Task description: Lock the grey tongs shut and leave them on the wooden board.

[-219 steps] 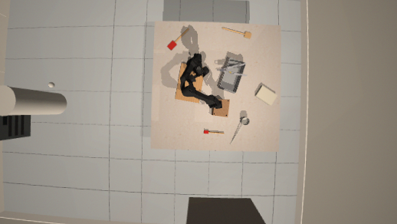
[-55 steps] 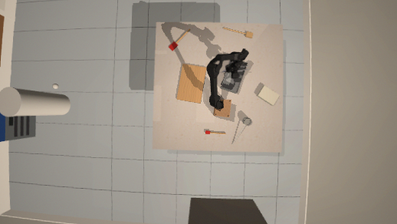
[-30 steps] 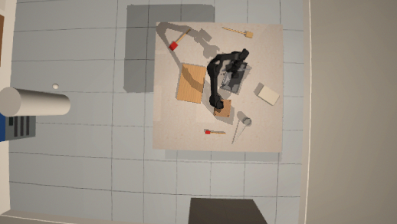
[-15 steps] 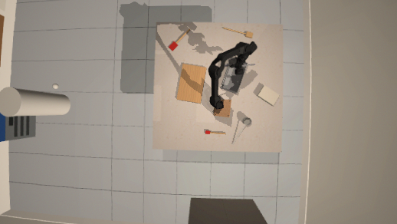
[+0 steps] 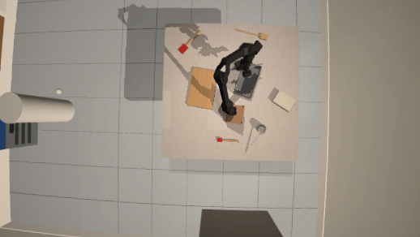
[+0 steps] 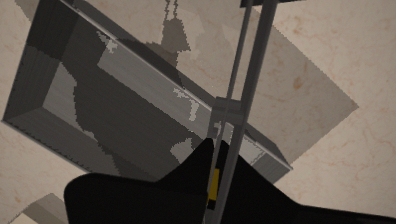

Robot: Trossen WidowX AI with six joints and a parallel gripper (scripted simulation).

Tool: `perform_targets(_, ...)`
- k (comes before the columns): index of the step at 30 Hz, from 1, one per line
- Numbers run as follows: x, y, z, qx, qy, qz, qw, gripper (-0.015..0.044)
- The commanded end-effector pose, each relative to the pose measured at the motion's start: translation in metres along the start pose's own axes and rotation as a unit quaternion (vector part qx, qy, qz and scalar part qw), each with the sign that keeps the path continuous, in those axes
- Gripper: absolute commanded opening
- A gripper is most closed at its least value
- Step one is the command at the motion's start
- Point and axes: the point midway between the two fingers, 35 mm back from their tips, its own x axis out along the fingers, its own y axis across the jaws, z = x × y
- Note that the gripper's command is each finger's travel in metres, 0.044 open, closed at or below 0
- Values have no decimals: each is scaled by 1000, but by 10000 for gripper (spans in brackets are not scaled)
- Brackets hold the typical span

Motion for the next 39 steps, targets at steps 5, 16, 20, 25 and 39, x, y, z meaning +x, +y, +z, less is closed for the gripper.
perform_targets(5,-4,-14,53,-69,2,-3,998,-150)
perform_targets(16,-3,-20,128,-168,-3,-5,986,-150)
perform_targets(20,-2,-18,154,-202,-7,-6,979,-150)
perform_targets(25,-2,-18,161,-210,-7,-6,978,-150)
perform_targets(39,0,-2,241,-304,1,1,953,-150)
